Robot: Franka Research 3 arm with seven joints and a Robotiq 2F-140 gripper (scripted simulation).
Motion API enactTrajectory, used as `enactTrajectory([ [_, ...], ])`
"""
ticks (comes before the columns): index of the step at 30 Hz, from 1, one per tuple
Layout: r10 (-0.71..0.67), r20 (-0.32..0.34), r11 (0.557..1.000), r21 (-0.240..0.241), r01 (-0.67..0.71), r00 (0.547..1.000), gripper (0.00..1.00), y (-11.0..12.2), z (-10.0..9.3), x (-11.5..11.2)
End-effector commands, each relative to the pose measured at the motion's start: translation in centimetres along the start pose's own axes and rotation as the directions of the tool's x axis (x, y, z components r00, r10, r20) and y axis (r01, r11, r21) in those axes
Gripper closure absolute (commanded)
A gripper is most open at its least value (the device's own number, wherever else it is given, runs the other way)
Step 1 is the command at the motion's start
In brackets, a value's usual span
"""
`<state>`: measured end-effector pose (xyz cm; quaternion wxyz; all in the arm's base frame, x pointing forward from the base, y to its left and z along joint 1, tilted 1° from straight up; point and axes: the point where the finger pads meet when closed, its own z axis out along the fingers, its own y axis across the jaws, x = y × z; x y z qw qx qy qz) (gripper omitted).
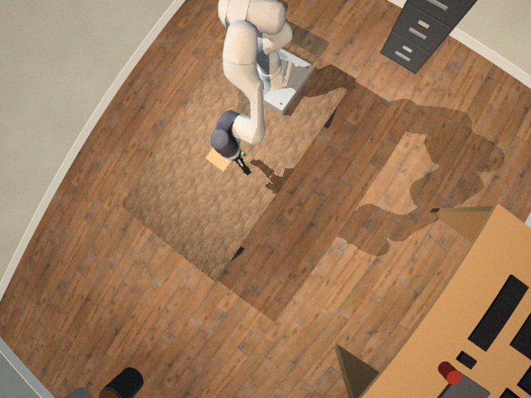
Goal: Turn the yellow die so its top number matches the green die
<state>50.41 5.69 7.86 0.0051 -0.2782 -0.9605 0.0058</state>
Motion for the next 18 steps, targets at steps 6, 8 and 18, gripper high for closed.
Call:
enactTrajectory([
  [6,-0.002,0.0,1.0,0.0,0.002,1.0,0.0,0.0,-0.01,-0.01],
  [8,-0.002,0.0,1.0,0.0,0.002,1.0,0.0,0.0,-0.01,-0.01],
  [18,-0.234,0.0,0.972,0.004,0.234,0.972,0.0,-0.13,0.38,-0.01],
])
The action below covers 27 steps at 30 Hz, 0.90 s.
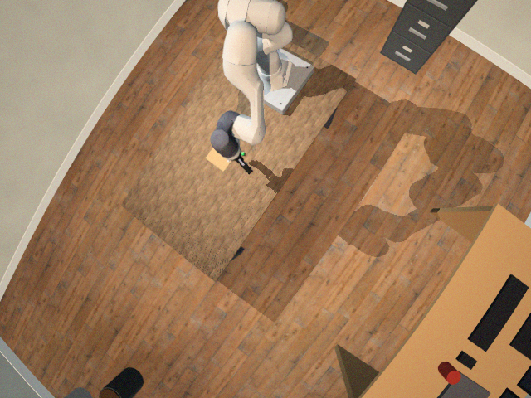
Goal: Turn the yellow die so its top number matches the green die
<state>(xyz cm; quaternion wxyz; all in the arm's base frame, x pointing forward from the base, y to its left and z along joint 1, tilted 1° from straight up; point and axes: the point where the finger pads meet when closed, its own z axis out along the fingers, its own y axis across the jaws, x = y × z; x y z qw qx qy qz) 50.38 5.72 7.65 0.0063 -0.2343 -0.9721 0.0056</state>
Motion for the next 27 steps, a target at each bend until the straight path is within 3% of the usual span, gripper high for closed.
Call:
enactTrajectory([
  [1,-0.172,0.001,0.985,0.004,0.172,0.985,0.0,-0.16,0.22,-0.04],
  [15,-0.388,-0.001,0.922,0.008,0.388,0.922,0.0,-0.27,0.58,-0.03],
  [22,-0.509,-0.003,0.861,0.009,0.509,0.861,0.0,-0.33,0.79,-0.02],
  [24,-0.509,-0.003,0.861,0.009,0.509,0.861,0.0,-0.33,0.79,-0.02],
  [27,-0.577,-0.004,0.816,0.009,0.577,0.816,0.0,-0.36,0.92,-0.01],
])
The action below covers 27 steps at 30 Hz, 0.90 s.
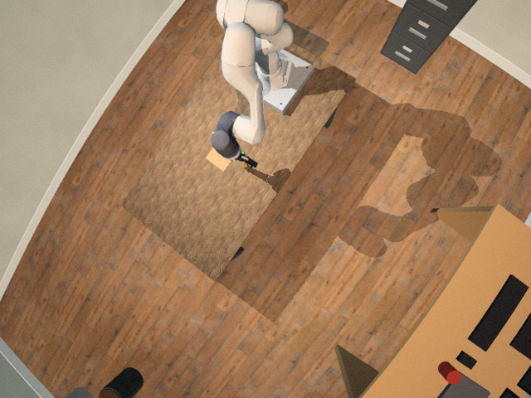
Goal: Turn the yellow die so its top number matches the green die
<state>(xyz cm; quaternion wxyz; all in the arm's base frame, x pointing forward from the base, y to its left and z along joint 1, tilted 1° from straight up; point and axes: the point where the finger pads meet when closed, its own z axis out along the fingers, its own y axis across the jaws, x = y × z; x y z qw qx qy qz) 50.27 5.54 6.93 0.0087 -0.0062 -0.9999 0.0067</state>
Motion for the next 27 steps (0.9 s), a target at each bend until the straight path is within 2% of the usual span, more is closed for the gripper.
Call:
enactTrajectory([
  [1,-0.173,-0.001,0.985,0.005,0.173,0.985,0.0,-0.15,0.22,0.06],
  [12,-0.36,-0.003,0.933,0.005,0.36,0.933,0.0,-0.2,0.51,0.1],
  [14,-0.36,-0.003,0.933,0.005,0.36,0.933,0.0,-0.2,0.51,0.1],
  [23,-0.513,-0.005,0.858,0.005,0.513,0.858,0.0,-0.23,0.76,0.14],
  [27,-0.585,-0.006,0.811,0.005,0.585,0.811,0.0,-0.24,0.88,0.16],
])
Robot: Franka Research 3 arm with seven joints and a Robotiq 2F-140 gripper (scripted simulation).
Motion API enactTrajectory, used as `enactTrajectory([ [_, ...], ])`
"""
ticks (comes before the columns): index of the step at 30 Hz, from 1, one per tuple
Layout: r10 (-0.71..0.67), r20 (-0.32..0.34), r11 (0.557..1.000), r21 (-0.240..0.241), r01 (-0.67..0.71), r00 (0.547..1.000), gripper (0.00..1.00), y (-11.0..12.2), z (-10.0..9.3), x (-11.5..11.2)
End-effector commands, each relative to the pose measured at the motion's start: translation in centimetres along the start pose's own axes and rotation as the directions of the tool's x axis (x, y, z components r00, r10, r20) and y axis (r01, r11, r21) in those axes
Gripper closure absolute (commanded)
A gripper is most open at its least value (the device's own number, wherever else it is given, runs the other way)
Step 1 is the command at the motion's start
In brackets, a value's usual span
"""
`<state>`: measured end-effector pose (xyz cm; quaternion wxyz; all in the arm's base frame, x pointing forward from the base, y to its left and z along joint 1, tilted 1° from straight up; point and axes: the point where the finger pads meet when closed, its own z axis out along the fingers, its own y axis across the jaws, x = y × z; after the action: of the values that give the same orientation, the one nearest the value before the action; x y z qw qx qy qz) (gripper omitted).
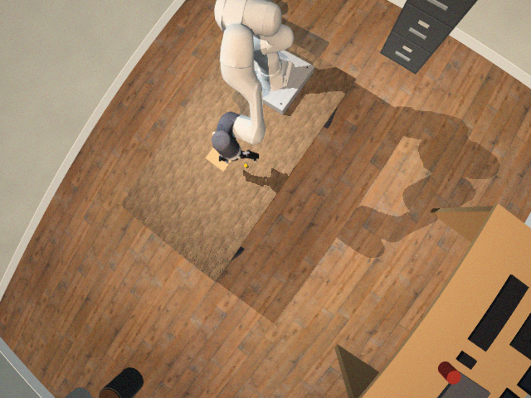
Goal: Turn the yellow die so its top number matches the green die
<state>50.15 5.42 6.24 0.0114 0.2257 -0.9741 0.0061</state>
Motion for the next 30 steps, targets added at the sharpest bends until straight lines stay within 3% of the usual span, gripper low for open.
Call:
enactTrajectory([
  [1,-0.173,-0.002,0.985,0.003,0.173,0.985,0.0,-0.09,0.21,0.11],
  [21,-0.463,-0.004,0.886,0.002,0.463,0.886,0.0,-0.08,0.62,0.17],
  [30,-0.617,-0.004,0.787,0.002,0.617,0.787,0.0,-0.06,0.85,0.19],
])
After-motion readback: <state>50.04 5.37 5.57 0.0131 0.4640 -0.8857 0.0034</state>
